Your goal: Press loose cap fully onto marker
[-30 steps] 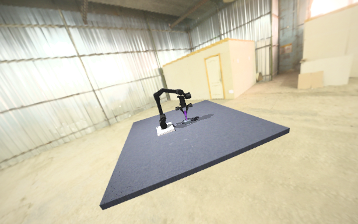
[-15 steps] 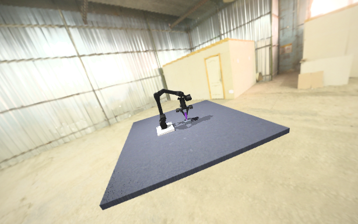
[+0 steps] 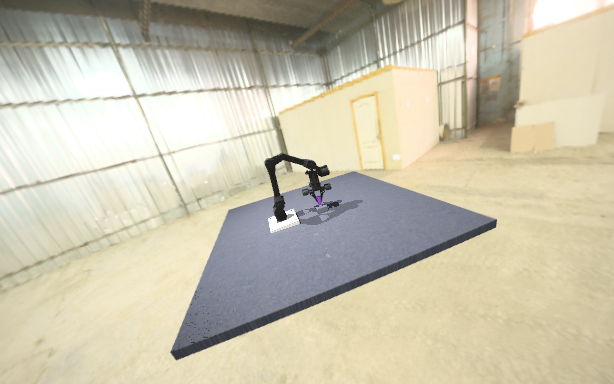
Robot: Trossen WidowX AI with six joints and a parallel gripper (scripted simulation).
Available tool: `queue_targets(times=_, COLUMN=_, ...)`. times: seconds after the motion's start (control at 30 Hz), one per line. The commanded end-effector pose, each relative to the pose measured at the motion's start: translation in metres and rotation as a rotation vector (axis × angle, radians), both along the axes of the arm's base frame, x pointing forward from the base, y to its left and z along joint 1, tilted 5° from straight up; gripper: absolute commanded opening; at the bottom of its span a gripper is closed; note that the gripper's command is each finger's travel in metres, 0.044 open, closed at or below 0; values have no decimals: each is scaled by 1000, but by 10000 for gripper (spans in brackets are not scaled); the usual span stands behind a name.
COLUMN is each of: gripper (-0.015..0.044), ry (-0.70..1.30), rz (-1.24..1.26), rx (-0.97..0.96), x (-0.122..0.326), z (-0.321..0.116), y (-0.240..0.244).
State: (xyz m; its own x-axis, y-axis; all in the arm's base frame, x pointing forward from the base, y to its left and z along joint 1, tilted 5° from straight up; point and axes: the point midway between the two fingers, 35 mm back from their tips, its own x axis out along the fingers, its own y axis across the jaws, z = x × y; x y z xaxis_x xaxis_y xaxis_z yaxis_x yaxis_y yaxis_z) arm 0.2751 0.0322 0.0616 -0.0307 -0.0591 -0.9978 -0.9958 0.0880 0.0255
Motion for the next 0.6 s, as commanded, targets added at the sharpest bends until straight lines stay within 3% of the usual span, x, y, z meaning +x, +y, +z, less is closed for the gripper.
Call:
queue_targets(times=0.0, gripper=0, ry=1, rz=5, rx=1, x=0, z=-1, y=0)
queue_targets(times=0.07, gripper=0, ry=1, rz=5, rx=1, x=0, z=-1, y=0)
queue_targets(times=0.57, gripper=394, ry=1, rz=0, rx=0, x=0, z=-1, y=0)
